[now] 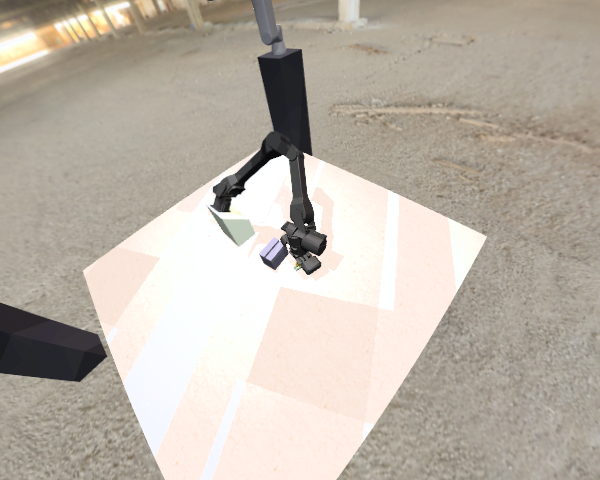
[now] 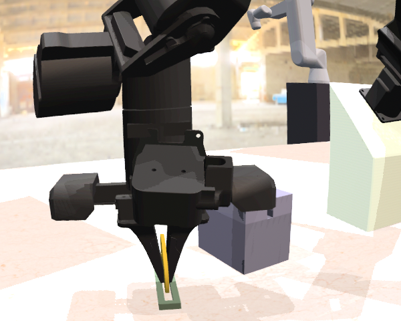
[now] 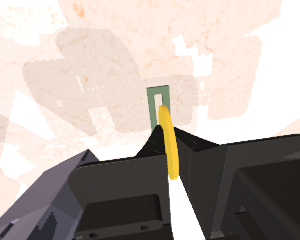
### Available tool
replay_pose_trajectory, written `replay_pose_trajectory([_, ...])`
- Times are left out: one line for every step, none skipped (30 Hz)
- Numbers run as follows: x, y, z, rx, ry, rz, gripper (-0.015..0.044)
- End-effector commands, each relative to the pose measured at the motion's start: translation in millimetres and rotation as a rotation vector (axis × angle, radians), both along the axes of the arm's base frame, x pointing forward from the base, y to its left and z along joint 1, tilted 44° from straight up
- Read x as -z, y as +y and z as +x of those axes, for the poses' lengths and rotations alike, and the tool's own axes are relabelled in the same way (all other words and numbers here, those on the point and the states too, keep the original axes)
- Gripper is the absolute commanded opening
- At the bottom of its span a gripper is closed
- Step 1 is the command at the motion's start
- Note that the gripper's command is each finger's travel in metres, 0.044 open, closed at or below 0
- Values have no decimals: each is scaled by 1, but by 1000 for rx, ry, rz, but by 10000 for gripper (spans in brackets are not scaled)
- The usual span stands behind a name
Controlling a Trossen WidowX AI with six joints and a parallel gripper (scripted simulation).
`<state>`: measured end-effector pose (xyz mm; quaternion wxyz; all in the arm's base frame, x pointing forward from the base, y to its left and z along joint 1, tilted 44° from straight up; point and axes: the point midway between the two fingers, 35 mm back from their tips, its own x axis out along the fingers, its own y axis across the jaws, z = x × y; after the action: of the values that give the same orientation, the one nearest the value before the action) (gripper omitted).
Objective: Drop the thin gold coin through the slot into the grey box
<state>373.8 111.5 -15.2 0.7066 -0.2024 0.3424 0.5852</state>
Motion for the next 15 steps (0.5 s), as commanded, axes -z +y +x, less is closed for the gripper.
replay_pose_trajectory([0, -6, 0, 28, 15, -17, 0])
replay_pose_trajectory([-1, -9, 0, 36, 19, -21, 0])
replay_pose_trajectory([-2, -10, 1, 38, 20, -22, 0])
replay_pose_trajectory([-3, -11, 1, 37, 20, -22, 0])
replay_pose_trajectory([-4, -12, 1, 37, 19, -22, 0])
replay_pose_trajectory([-5, -13, 1, 36, 19, -22, 0])
replay_pose_trajectory([-6, -14, 1, 36, 19, -22, 0])
replay_pose_trajectory([-8, -16, 1, 35, 19, -22, 0])
replay_pose_trajectory([-10, -18, 1, 34, 18, -22, 0])
replay_pose_trajectory([-11, -20, 1, 33, 18, -22, 0])
replay_pose_trajectory([-13, -21, 1, 32, 17, -22, 0])
replay_pose_trajectory([-15, -23, 1, 31, 17, -22, 0])
replay_pose_trajectory([-17, -25, 1, 30, 17, -22, 0])
replay_pose_trajectory([-19, -26, 1, 29, 16, -22, 0])
replay_pose_trajectory([-21, -28, 0, 28, 16, -22, 0])
